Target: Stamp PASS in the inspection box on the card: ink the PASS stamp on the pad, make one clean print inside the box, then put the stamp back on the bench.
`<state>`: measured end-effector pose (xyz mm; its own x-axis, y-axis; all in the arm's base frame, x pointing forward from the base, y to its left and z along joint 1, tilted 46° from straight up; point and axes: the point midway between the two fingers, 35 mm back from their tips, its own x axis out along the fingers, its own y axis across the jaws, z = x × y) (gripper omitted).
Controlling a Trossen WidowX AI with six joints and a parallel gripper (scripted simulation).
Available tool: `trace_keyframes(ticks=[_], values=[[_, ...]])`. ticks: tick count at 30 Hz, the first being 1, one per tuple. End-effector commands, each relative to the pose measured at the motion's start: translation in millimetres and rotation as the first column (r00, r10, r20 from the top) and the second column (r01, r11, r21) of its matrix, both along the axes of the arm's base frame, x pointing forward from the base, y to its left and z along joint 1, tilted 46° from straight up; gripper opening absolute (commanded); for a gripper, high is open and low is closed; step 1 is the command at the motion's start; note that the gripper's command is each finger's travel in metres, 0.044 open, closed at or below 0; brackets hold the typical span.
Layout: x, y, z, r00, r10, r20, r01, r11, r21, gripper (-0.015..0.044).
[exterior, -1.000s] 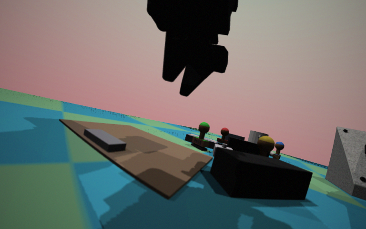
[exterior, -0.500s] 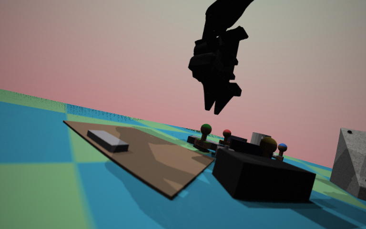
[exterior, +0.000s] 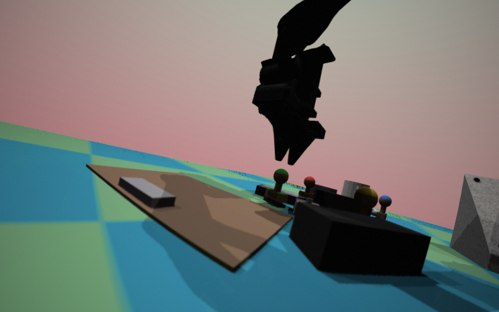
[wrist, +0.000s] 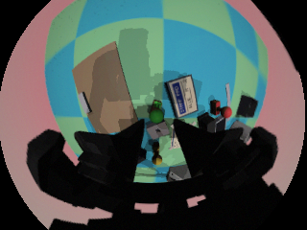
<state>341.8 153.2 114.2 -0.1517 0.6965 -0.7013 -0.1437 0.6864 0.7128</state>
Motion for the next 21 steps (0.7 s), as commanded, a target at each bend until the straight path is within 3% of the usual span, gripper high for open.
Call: trace_keyframes(ticks=[1, 21], values=[[-1, 5, -6, 1.0, -0.004, -0.01, 0.004, 1.0, 0.001, 0.0214], [-6, 29, -27, 1.0, -0.004, -0.01, 0.004, 1.0, 0.004, 0.0214]])
